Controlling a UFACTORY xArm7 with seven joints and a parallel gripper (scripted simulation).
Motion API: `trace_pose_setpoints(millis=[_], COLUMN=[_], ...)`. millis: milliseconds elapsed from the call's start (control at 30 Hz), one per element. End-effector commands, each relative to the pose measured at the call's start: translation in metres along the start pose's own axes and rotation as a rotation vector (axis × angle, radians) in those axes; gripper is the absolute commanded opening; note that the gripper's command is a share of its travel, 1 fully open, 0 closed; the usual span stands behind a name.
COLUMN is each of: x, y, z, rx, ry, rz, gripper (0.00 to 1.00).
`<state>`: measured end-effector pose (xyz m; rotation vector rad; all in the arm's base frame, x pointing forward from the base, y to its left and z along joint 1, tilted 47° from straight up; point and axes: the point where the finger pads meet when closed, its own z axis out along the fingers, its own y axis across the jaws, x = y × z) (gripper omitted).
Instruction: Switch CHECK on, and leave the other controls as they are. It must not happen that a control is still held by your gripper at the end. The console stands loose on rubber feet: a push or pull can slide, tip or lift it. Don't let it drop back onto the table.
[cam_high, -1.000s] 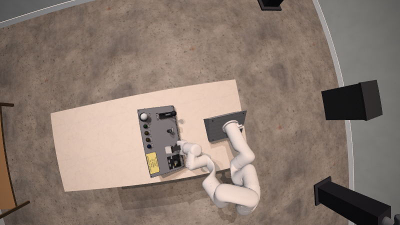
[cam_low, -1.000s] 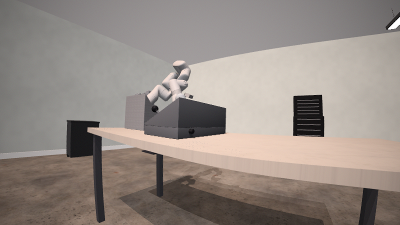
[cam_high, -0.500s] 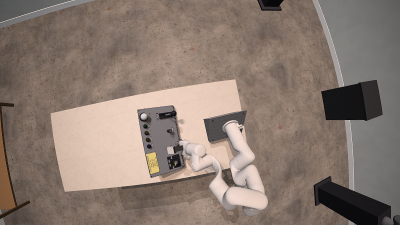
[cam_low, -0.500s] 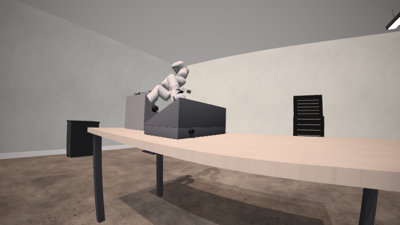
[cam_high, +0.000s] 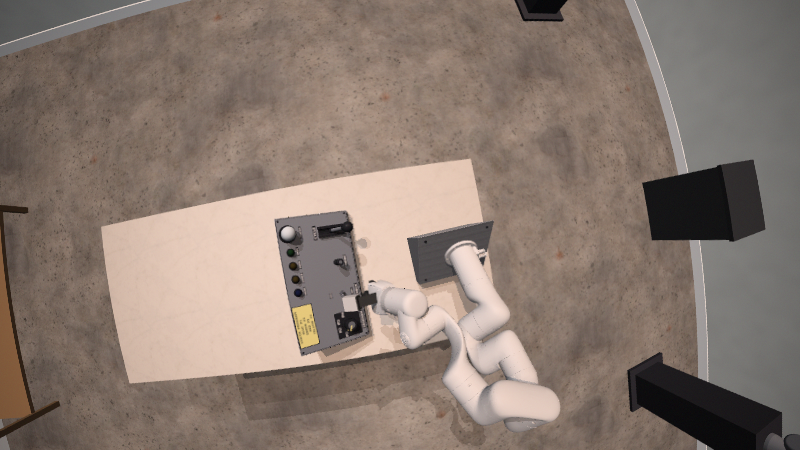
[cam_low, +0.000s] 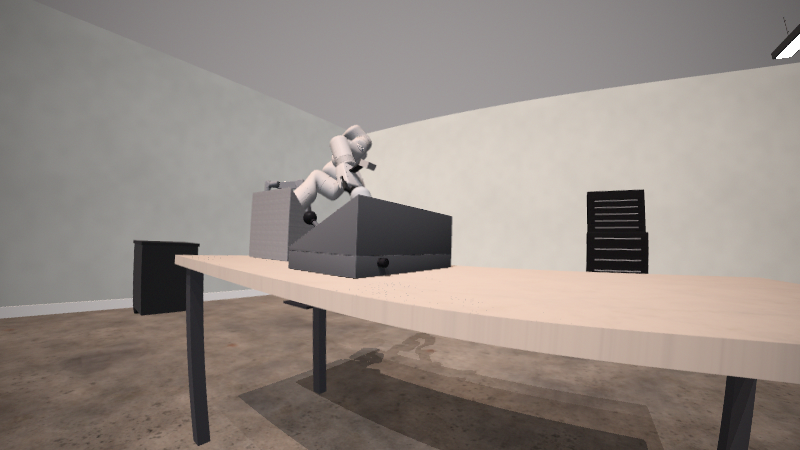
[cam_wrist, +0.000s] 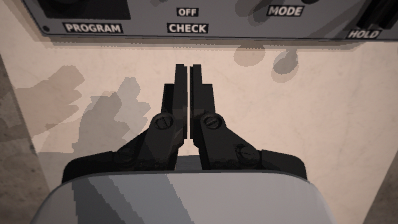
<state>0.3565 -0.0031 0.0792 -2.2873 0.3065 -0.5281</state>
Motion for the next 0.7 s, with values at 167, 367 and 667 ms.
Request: trace_pose_setpoints(millis=[167, 367, 667], x=[0.0009, 0.0009, 0.0009], y=[-0.001, -0.001, -0.001], z=[-0.0064, -0.0064, -0.0064], rx=[0.001, 0.001, 0.001], ry=[0.001, 0.001, 0.001], rz=[0.0, 0.0, 0.0], gripper=[1.0, 1.0, 1.0])
